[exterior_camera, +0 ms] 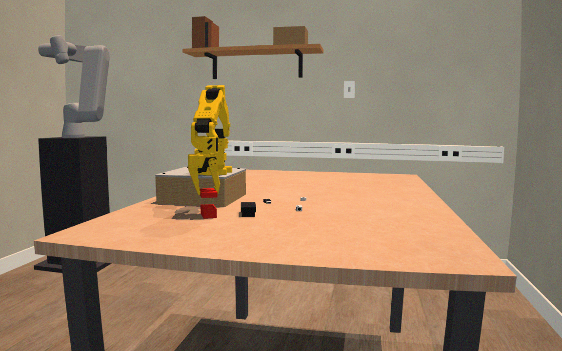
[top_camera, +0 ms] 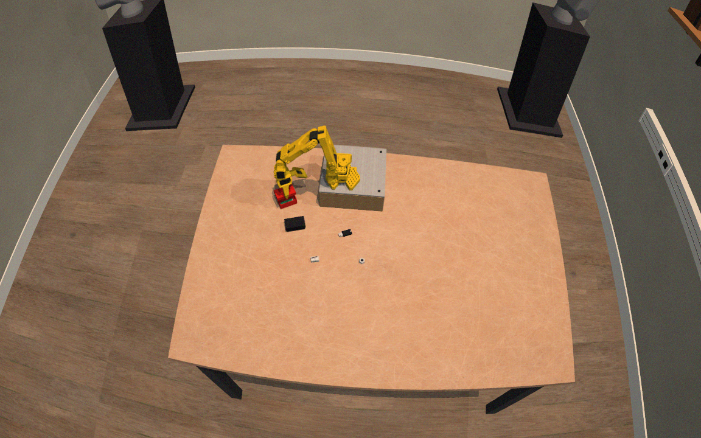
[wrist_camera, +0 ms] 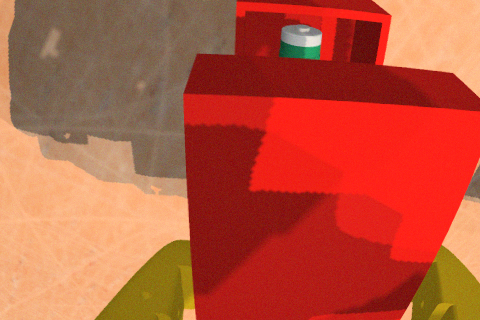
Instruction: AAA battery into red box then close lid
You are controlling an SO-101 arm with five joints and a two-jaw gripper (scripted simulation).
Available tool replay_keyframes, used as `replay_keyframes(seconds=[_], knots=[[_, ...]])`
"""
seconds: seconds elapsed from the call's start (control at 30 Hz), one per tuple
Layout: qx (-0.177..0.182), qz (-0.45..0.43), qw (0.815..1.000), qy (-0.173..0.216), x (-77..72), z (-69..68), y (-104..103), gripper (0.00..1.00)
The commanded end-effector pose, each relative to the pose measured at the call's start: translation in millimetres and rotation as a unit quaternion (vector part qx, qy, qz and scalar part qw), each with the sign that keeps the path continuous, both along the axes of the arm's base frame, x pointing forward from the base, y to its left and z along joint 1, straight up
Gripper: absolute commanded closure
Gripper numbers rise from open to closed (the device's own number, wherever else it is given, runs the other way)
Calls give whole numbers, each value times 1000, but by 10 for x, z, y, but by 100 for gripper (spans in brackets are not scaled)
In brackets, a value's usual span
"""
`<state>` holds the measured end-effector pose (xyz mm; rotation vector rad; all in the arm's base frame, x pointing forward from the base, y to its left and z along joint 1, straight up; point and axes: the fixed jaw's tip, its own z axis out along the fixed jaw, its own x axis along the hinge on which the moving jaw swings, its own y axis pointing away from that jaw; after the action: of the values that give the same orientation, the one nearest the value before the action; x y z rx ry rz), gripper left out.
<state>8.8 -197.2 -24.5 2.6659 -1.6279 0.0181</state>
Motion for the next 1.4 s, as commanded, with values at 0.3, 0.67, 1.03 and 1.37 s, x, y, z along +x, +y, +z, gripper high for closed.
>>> replay_keyframes(seconds=[0.3,0.67,1.03,1.37], knots=[[11,0,1000,0,17,-82,47,79],[11,0,1000,0,17,-94,47,79],[11,0,1000,0,-1,-124,67,79],[11,0,1000,0,-22,-161,94,79]])
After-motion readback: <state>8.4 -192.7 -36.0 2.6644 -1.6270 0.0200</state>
